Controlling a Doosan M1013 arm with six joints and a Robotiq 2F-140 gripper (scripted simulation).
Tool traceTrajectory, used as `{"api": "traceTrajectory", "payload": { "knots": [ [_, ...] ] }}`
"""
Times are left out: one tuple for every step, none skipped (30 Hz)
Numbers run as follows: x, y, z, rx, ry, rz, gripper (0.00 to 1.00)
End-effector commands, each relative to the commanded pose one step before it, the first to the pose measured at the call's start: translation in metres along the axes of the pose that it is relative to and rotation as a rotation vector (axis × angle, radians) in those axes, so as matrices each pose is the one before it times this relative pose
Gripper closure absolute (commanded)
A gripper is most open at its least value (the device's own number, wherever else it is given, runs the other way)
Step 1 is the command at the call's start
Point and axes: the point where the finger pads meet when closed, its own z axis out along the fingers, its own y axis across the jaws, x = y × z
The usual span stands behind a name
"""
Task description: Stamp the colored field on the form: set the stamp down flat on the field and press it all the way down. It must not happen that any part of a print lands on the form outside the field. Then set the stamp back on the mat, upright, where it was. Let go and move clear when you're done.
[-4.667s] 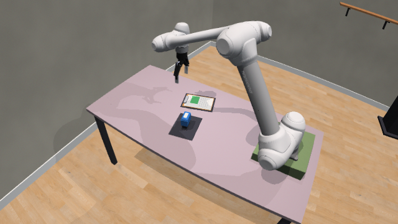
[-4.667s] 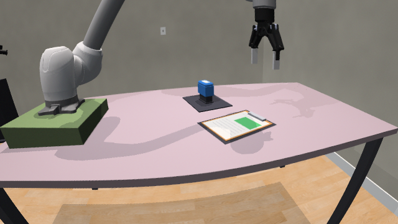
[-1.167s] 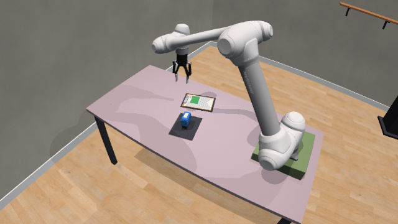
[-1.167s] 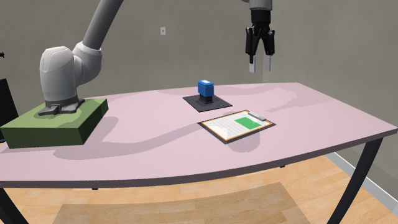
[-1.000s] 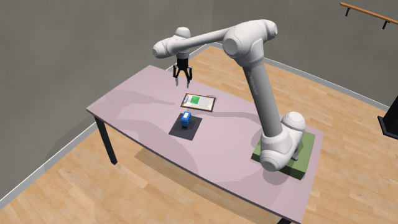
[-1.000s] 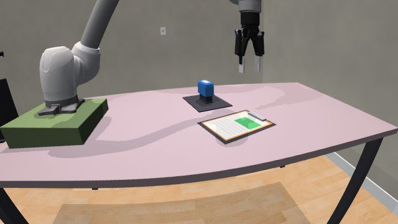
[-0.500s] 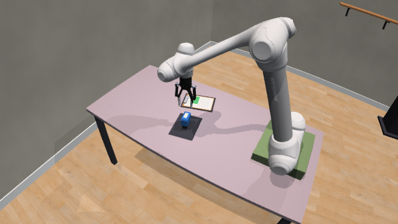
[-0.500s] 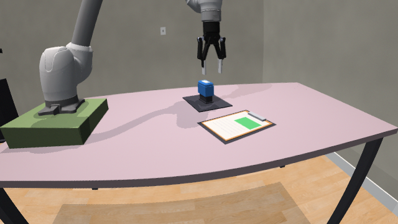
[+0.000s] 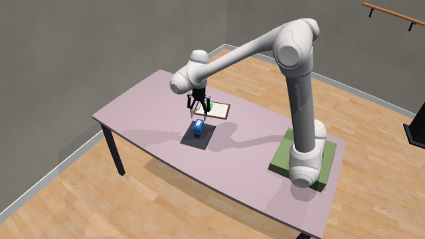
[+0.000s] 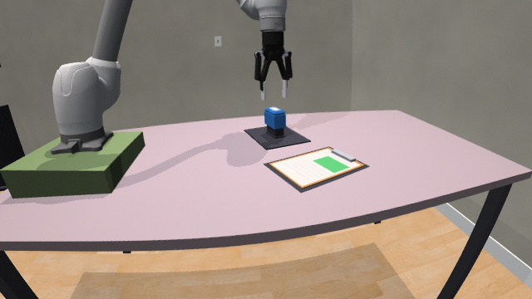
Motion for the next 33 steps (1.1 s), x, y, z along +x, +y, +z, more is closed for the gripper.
{"api": "traceTrajectory", "payload": {
  "knots": [
    [0.00002, -0.00001, -0.00013, -0.00015, 0.00017, -0.00001, 0.49],
    [0.0, 0.0, 0.00002, 0.0, 0.0, 0.0, 0.49],
    [0.0, 0.0, 0.00013, 0.0, 0.0, 0.0, 0.49],
    [0.0, 0.0, 0.00034, 0.0, 0.0, 0.0, 0.49],
    [0.0, 0.0, 0.00062, 0.0, 0.0, 0.0, 0.49],
    [0.0, 0.0, 0.00097, 0.0, 0.0, 0.0, 0.49],
    [0.0, 0.0, 0.00136, 0.0, 0.0, 0.0, 0.49],
    [0.0, 0.0, 0.00178, 0.0, 0.0, 0.0, 0.49],
    [0.0, 0.0, 0.0022, 0.0, 0.0, 0.0, 0.49],
    [0.0, 0.0, 0.00264, 0.0, 0.0, 0.0, 0.49],
    [0.0, 0.0, 0.0, 0.0, 0.0, 0.0, 0.49],
    [0.0, 0.0, 0.0, 0.0, 0.0, 0.0, 0.49],
    [0.0, 0.0, 0.00304, 0.0, 0.0, 0.0, 0.49],
    [0.0, 0.0, 0.00344, 0.0, 0.0, 0.0, 0.49],
    [0.0, 0.0, 0.0038, 0.0, 0.0, 0.0, 0.49],
    [0.0, 0.0, 0.00411, 0.0, 0.0, 0.0, 0.49],
    [0.0, 0.0, 0.00437, 0.0, 0.0, 0.0, 0.49],
    [0.0, -0.00001, 0.00461, 0.0, 0.0, 0.0, 0.49],
    [0.0, -0.00001, 0.00476, 0.0, 0.0, 0.0, 0.49],
    [0.0, 0.0, 0.00486, 0.0, 0.0, 0.0, 0.49],
    [0.0, 0.0, 0.00491, 0.0, 0.0, 0.0, 0.49],
    [0.0, 0.0, 0.00491, 0.0, 0.0, 0.0, 0.49],
    [0.0, 0.0, 0.00486, 0.0, 0.0, 0.0, 0.49],
    [0.0, 0.0, 0.00475, 0.0, 0.0, 0.0, 0.49],
    [0.0, 0.0, 0.0046, 0.0, 0.0, 0.0, 0.49],
    [0.0, 0.0, 0.0044, 0.0, 0.0, 0.0, 0.49],
    [0.0, 0.0, 0.00416, 0.0, 0.0, 0.0, 0.49],
    [0.0, 0.0, 0.0, 0.0, 0.0, 0.0, 0.49],
    [0.0, 0.0, 0.0, 0.0, 0.0, 0.0, 0.49],
    [0.0, 0.0, 0.00389, 0.0, 0.0, 0.0, 0.49],
    [0.0, 0.0, 0.00358, 0.0, 0.0, 0.0, 0.49],
    [0.0, 0.0, 0.00325, 0.0, 0.0, 0.0, 0.49],
    [0.0, 0.0, 0.0029, 0.0, 0.0, 0.0, 0.49]
  ]
}}
